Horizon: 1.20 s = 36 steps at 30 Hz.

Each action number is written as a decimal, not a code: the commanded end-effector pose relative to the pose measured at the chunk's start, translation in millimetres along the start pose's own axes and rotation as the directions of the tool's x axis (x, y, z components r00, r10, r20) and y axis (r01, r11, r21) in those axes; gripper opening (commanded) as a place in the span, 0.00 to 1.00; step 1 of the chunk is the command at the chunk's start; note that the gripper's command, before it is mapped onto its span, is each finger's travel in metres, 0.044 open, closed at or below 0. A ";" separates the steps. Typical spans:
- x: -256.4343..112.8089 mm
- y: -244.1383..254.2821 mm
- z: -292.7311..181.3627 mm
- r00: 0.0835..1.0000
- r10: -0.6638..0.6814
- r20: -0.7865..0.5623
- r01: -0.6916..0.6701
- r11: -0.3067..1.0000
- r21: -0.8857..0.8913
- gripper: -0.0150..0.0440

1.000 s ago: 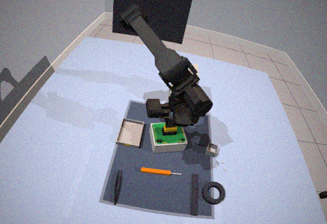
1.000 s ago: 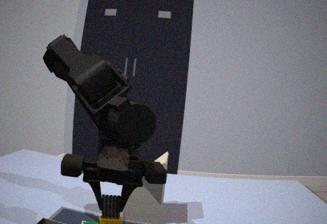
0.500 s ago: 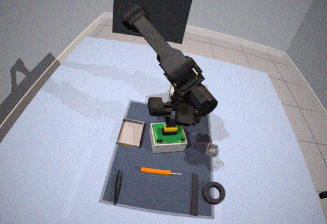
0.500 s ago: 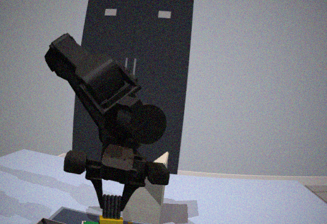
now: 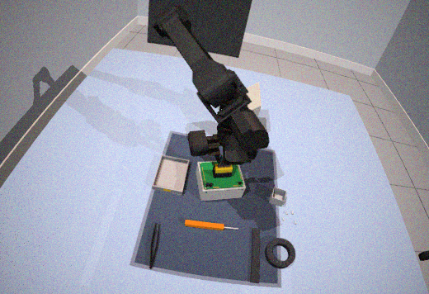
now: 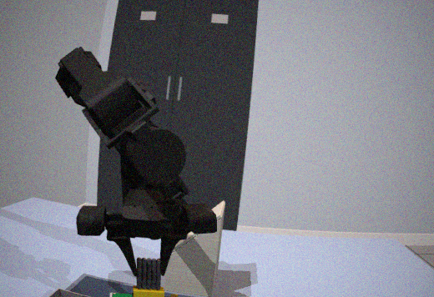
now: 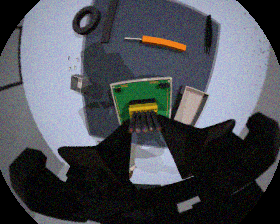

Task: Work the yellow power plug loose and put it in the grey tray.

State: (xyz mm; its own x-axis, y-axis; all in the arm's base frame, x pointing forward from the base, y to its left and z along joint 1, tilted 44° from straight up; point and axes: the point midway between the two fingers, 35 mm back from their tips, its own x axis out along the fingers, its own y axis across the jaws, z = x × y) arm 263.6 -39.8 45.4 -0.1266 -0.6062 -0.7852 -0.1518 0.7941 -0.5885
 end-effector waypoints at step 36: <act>-14.7 14.4 0.5 0.982 -0.190 0.018 0.190 0.982 0.010 0.25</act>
State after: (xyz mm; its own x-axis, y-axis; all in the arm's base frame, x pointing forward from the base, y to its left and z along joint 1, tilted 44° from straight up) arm 263.0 -31.4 49.5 -0.1146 -0.6825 -0.7219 -0.1478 0.7303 -0.6670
